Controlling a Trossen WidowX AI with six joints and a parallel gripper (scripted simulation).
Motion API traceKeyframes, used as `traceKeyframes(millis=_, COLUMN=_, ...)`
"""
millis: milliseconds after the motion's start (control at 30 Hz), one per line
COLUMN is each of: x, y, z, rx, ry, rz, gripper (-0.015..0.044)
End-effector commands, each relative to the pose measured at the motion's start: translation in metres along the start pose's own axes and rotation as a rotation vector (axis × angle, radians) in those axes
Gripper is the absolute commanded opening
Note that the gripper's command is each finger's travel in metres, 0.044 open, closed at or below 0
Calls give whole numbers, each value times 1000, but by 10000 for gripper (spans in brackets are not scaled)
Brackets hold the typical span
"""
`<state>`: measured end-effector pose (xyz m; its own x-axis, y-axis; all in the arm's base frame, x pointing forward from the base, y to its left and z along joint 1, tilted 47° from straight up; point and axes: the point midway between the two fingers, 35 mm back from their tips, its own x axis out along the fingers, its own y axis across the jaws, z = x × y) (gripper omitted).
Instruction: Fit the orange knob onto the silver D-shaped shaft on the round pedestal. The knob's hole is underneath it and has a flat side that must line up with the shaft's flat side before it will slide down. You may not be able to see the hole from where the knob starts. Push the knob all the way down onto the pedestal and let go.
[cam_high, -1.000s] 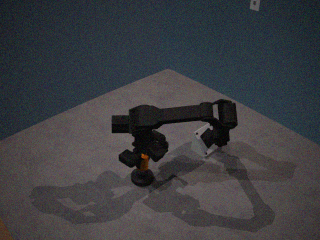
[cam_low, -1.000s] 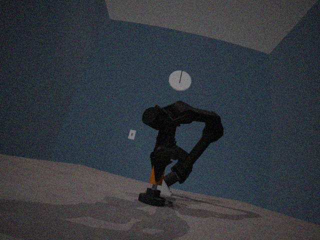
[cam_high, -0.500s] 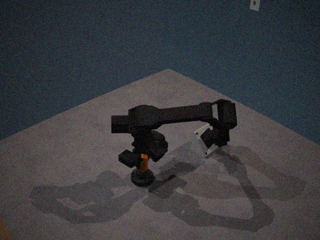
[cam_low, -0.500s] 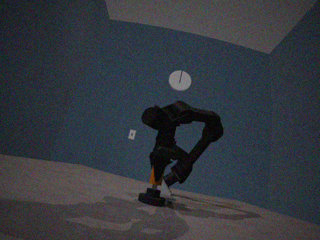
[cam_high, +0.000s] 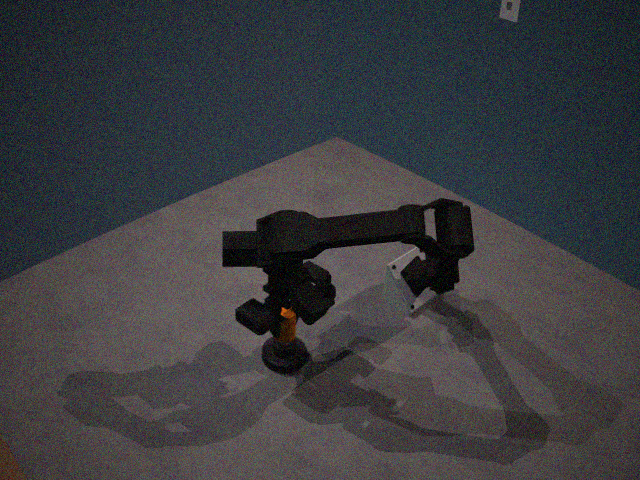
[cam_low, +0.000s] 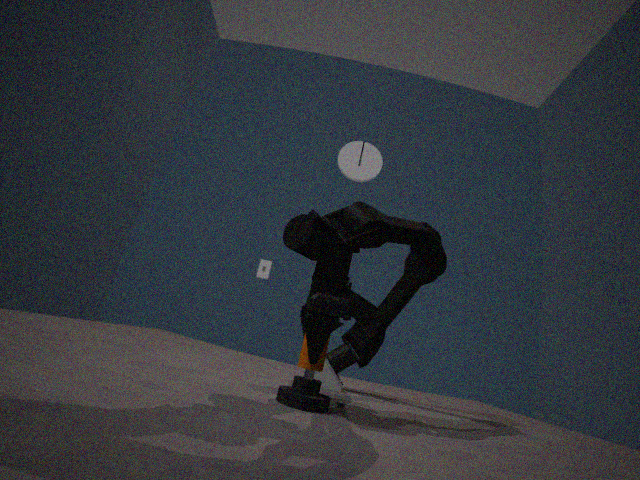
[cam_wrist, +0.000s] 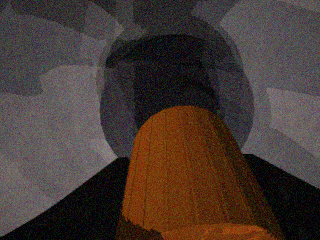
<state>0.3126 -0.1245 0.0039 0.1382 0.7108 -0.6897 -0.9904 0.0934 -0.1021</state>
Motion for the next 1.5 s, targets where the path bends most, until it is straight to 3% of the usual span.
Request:
traceKeyframes(millis=0, x=0, y=0, z=-1, rx=14, ry=1, rz=-1, gripper=0)
traceKeyframes(millis=1467, x=-2, y=1, z=2, rx=-133, ry=1, rz=-1, gripper=0)
